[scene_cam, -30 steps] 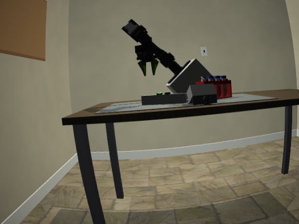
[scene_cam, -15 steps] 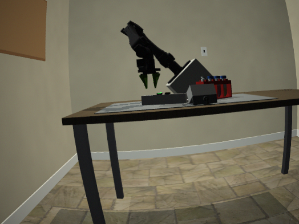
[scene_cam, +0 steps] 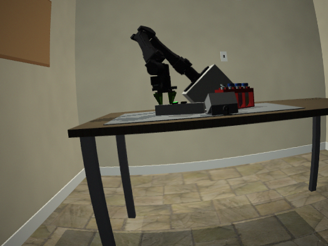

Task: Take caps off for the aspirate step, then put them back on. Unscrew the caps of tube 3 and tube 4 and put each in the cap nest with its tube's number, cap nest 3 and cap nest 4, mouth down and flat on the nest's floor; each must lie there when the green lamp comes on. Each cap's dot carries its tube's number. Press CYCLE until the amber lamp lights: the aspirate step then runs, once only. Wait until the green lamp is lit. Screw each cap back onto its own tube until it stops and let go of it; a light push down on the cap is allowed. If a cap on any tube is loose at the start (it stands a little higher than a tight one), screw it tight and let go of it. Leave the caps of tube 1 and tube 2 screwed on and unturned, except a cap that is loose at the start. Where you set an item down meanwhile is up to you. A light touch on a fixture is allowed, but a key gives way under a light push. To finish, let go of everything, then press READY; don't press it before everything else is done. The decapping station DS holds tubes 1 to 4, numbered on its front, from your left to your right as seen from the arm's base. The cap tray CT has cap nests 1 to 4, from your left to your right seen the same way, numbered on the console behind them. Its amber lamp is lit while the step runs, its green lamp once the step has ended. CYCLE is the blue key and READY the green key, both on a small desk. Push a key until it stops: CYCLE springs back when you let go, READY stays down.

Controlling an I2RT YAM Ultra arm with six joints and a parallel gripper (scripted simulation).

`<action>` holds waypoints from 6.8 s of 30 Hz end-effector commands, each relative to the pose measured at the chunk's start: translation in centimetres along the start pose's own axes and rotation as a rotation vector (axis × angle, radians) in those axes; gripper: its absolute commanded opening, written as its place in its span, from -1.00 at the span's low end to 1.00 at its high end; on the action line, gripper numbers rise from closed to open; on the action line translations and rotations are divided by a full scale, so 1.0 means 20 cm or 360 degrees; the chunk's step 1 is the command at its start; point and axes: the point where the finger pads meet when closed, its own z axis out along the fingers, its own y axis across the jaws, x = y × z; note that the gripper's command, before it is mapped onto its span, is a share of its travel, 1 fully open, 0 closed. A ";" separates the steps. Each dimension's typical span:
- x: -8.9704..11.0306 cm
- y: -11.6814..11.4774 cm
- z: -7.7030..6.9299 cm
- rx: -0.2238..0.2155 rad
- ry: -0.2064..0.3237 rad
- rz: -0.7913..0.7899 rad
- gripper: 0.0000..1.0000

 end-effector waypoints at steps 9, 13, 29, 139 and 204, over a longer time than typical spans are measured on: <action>-0.04 0.00 0.00 0.0000 -0.0050 0.0002 -0.06; -0.04 0.00 0.01 0.0000 -0.0050 0.0002 -0.06; -0.04 0.00 0.04 0.0001 -0.0050 0.0002 -0.06; 0.22 1.36 -0.63 0.0029 -0.0047 -0.2523 -1.00; 0.23 1.37 -0.52 0.0029 -0.0047 -0.2523 -1.00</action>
